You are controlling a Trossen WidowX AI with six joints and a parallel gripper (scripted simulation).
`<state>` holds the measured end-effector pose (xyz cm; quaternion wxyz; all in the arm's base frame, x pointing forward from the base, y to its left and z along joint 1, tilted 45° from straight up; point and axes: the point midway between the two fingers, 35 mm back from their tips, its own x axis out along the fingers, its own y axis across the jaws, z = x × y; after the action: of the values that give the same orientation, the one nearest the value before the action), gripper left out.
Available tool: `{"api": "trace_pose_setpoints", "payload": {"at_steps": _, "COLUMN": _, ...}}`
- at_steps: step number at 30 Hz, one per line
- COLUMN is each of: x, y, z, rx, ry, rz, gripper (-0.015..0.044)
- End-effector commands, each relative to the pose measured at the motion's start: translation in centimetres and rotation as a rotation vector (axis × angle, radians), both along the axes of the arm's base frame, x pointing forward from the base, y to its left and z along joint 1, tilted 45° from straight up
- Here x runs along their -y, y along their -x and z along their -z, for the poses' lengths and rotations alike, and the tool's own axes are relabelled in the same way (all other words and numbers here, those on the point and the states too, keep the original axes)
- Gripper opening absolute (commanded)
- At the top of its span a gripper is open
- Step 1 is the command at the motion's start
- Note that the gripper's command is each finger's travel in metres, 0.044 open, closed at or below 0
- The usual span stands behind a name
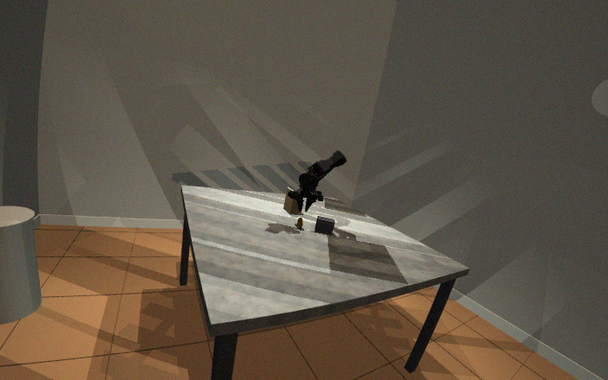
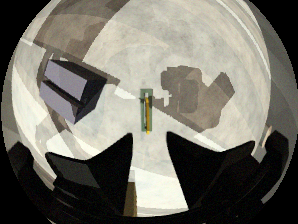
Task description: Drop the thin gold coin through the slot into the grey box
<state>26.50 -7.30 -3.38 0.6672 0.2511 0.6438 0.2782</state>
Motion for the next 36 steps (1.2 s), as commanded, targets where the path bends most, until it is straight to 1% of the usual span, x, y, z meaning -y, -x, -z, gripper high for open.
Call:
{"api": "trace_pose_setpoints", "payload": {"at_steps": 1, "x": -0.4, "y": 0.0, "z": 0.5, "rx": -0.002, "ry": -0.005, "rz": 0.006, "gripper": 0.0161}}
{"api": "trace_pose_setpoints", "payload": {"at_steps": 4, "x": -1.3, "y": 0.0, "z": 1.4, "rx": -0.002, "ry": -0.005, "rz": 0.006, "gripper": 0.0161}}
{"api": "trace_pose_setpoints", "payload": {"at_steps": 36, "x": -4.6, "y": -0.1, "z": 4.8, "rx": -0.002, "ry": -0.006, "rz": 0.006, "gripper": 0.0161}}
